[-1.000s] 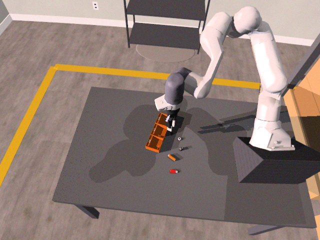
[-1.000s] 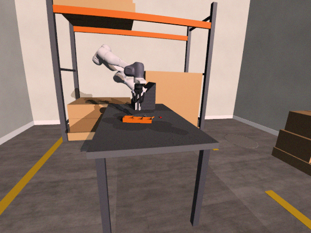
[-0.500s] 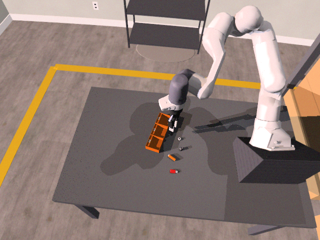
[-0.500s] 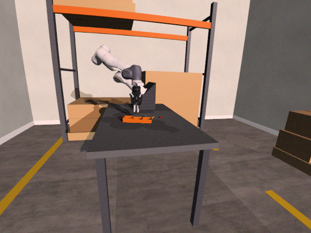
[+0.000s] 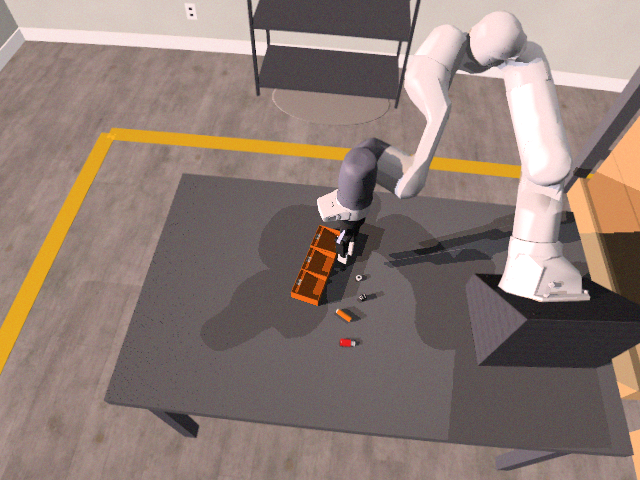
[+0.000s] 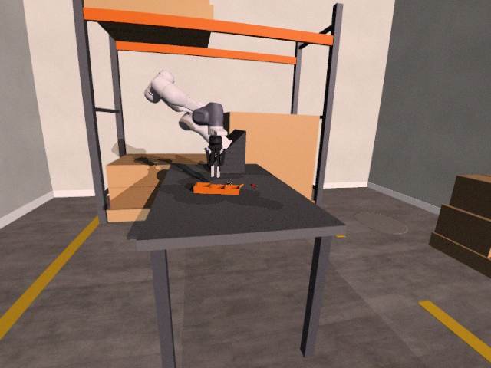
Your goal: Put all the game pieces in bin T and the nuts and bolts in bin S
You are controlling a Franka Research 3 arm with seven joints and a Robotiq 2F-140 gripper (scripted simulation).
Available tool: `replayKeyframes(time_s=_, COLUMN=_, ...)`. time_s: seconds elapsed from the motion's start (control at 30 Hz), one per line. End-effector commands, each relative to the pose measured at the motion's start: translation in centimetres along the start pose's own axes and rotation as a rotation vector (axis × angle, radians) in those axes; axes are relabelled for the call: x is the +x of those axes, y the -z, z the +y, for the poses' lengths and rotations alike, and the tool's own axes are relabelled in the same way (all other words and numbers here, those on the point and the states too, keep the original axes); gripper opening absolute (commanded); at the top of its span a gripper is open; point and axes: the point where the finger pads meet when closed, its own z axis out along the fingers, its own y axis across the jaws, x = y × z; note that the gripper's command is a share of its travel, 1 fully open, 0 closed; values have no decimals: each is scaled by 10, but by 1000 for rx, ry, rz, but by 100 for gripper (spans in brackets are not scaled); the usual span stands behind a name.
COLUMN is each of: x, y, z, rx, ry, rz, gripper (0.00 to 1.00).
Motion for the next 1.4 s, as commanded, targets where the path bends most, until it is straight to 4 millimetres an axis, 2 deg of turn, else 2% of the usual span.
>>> replayKeyframes(time_s=0.0, x=0, y=0, z=0, rx=2, ry=-4, rz=2, gripper=19)
replayKeyframes(time_s=0.4, x=0, y=0, z=1, rx=2, ry=-4, rz=2, gripper=19)
replayKeyframes(time_s=0.5, x=0, y=-12, z=2, rx=2, ry=-4, rz=2, gripper=19)
replayKeyframes(time_s=0.57, x=0, y=-12, z=2, rx=2, ry=-4, rz=2, gripper=19)
replayKeyframes(time_s=0.93, x=1, y=-56, z=1, rx=2, ry=-4, rz=2, gripper=19)
replayKeyframes(time_s=1.13, x=2, y=-56, z=0, rx=2, ry=-4, rz=2, gripper=19)
replayKeyframes(time_s=1.37, x=1, y=-65, z=0, rx=2, ry=-4, rz=2, gripper=19)
